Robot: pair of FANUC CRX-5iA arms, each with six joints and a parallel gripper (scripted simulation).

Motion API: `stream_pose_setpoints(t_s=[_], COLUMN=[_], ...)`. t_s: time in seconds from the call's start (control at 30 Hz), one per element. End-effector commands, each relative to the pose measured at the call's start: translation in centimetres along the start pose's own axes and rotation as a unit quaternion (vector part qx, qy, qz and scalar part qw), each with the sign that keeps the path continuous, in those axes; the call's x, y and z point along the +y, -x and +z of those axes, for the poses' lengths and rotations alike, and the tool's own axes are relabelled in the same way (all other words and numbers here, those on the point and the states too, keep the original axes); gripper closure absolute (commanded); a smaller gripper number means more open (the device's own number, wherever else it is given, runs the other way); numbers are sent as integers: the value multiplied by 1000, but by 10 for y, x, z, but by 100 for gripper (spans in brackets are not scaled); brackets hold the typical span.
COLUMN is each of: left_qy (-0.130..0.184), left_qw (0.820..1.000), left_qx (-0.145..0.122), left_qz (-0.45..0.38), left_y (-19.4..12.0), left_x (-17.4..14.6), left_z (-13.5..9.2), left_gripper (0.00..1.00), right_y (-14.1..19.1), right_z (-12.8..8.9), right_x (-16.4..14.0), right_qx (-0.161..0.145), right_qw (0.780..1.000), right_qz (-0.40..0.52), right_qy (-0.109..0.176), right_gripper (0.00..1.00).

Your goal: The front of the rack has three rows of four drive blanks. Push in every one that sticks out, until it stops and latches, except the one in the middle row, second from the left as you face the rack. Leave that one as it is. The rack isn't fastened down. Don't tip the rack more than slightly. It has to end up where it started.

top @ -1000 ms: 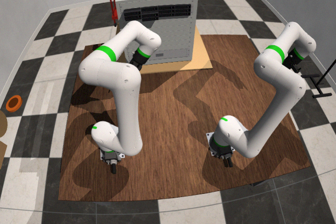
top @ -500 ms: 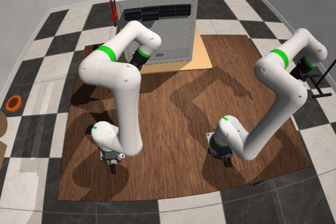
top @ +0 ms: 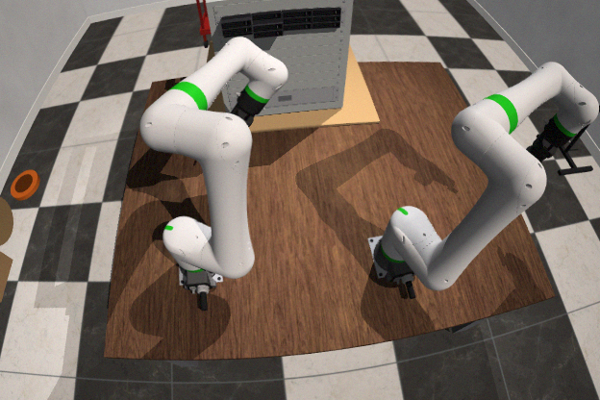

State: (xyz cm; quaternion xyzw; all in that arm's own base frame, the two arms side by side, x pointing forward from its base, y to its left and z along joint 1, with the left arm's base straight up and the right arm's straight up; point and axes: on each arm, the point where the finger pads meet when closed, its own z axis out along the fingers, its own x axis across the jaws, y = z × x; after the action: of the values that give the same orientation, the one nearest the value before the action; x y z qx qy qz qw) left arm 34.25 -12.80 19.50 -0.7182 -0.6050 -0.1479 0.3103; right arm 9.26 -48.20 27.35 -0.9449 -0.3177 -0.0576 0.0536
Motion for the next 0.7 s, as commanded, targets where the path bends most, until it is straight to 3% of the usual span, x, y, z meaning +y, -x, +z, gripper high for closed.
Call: stream_pose_setpoints(t_s=[0.0,0.67], left_qy=[1,1], left_qw=[1000,1000], left_qx=[-1,-1], left_qz=[0,0], left_y=[0,0], left_x=[0,0], left_z=[-1,-1], left_gripper=[0,0], right_y=[14,62], right_z=[-5,-18], right_x=[-11,-54], right_qx=[-11,-43], right_qw=[999,967], right_qz=[53,249], right_qy=[8,38], right_gripper=[0,0])
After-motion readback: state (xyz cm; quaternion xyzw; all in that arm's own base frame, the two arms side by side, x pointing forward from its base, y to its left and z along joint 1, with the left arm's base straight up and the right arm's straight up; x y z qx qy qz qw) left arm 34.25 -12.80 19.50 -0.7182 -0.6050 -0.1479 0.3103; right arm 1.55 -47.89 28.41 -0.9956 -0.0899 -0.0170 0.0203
